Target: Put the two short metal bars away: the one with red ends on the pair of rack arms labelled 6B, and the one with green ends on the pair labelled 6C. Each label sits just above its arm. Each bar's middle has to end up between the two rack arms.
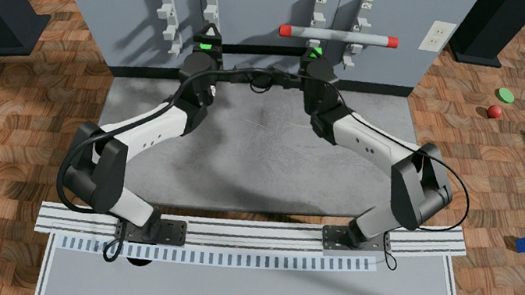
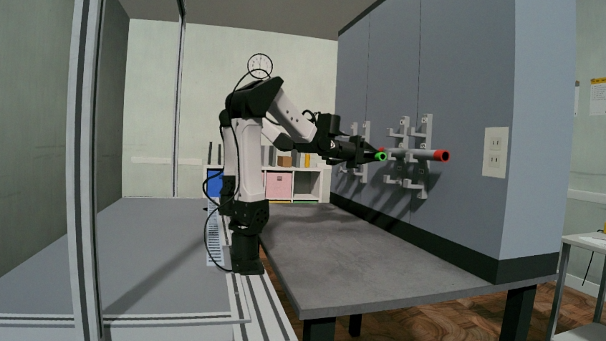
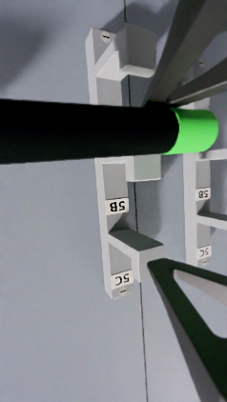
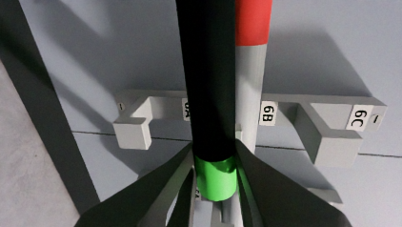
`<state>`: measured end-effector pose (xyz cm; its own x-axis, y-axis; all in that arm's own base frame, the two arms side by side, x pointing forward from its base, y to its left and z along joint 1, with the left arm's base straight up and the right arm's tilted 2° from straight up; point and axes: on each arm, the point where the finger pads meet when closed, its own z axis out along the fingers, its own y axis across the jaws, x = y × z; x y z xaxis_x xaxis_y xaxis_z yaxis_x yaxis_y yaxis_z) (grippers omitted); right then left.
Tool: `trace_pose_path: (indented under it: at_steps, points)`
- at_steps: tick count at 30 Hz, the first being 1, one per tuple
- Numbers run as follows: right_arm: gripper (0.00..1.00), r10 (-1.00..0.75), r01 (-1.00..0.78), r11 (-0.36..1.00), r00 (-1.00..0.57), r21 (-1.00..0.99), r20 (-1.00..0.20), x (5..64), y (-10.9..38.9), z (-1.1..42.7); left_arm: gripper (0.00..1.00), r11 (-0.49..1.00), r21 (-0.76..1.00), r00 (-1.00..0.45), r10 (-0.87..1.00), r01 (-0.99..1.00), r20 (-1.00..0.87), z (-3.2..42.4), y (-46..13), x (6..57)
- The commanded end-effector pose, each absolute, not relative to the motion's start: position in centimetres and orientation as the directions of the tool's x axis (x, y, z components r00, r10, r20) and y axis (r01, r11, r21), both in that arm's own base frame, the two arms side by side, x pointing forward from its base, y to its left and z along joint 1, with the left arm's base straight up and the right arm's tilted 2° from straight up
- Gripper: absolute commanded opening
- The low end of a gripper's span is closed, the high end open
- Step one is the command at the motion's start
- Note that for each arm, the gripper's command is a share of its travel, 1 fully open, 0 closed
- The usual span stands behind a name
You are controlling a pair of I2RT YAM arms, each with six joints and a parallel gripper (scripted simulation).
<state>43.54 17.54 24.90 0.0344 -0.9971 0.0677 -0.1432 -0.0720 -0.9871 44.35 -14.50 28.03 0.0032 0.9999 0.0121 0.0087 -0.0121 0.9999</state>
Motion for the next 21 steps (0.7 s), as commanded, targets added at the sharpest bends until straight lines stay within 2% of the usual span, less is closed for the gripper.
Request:
trace_pose_path:
  at_steps: [1,21]
  points:
    - [0.00,-1.000,-0.039,0.013,0.015,-0.999,-0.013,44.00,17.04,29.76,1.00,0.001,1.000,-0.001,1.000,0.000,-0.001,27.77,-14.58,44.50]
    - [0.00,-1.000,-0.039,0.013,0.015,-0.999,-0.013,43.99,17.13,30.10,1.00,0.001,1.000,-0.001,1.000,0.000,-0.001,27.77,-14.58,44.50]
